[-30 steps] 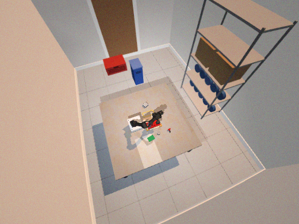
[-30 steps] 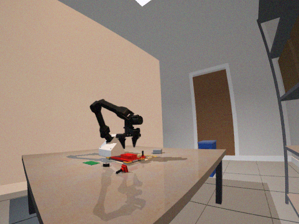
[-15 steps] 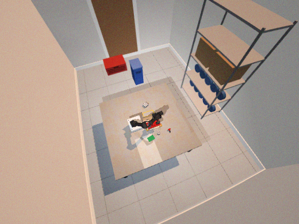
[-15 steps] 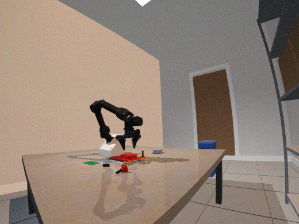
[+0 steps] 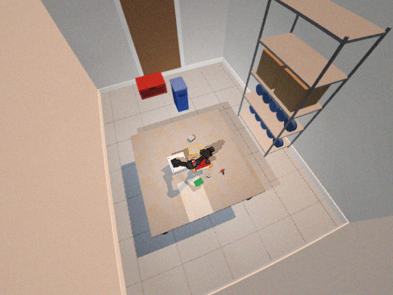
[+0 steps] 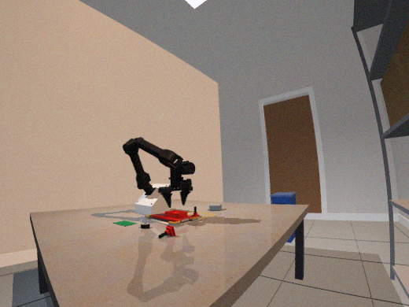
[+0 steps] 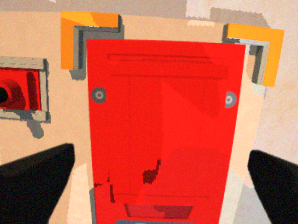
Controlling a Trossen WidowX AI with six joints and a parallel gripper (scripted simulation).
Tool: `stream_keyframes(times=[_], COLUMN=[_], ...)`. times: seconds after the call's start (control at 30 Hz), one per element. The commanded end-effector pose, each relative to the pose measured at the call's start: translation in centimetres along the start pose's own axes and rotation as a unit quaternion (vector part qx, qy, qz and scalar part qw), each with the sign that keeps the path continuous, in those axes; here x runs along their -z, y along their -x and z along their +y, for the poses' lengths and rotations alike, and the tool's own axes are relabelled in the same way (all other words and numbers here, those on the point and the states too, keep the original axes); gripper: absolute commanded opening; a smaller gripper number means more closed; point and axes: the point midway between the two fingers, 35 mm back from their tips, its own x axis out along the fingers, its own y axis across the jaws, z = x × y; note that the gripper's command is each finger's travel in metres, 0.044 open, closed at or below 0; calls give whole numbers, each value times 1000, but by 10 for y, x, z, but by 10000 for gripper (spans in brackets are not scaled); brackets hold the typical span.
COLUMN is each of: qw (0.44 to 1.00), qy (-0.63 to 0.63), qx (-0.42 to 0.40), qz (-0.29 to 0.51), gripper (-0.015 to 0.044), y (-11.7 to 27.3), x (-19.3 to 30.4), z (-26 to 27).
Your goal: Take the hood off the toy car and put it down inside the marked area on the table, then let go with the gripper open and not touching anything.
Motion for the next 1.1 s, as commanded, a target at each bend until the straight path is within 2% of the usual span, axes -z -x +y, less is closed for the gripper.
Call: stream_keyframes(times=[0.0,1.07], qw=[1000,1000], qy=[3,3], qx=[3,4], qz=[3,3], gripper=[440,440], y=[-4,-22], x=[2,4], z=[0,-2])
